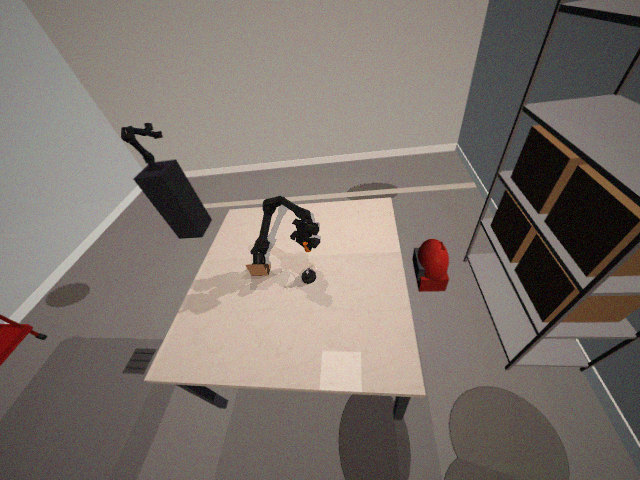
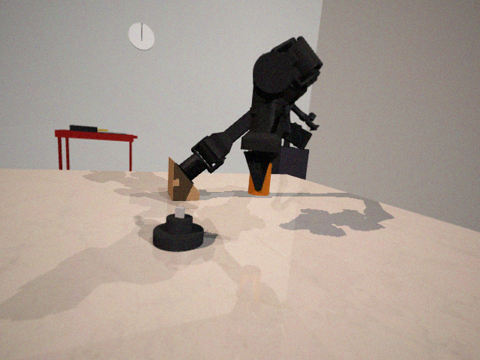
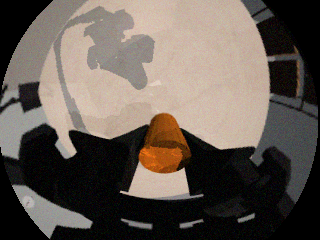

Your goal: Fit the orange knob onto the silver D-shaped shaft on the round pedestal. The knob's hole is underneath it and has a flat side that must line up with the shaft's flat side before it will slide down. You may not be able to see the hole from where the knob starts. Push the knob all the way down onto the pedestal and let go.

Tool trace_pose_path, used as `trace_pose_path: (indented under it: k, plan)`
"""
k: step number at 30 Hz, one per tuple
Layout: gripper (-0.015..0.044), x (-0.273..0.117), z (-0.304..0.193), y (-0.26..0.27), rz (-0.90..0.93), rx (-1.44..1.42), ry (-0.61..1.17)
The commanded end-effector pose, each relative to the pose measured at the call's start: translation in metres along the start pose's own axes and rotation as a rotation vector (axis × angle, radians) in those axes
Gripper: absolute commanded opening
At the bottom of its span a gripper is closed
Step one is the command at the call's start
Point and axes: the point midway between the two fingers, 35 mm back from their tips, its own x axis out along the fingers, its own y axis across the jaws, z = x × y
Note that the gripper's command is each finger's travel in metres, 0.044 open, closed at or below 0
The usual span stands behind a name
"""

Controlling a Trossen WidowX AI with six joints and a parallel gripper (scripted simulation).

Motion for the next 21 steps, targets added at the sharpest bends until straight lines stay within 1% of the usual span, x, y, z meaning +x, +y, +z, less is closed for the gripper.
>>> trace_pose_path:
  k: [1, 14, 21]
  plan:
    - [0.0, -0.016, 0.0, -0.002, -0.007, -0.002, -0.001]
    - [0.0, -0.057, -0.001, -0.002, -0.007, 0.006, -0.015]
    - [0.0, -0.057, -0.006, -0.007, -0.006, 0.004, -0.015]
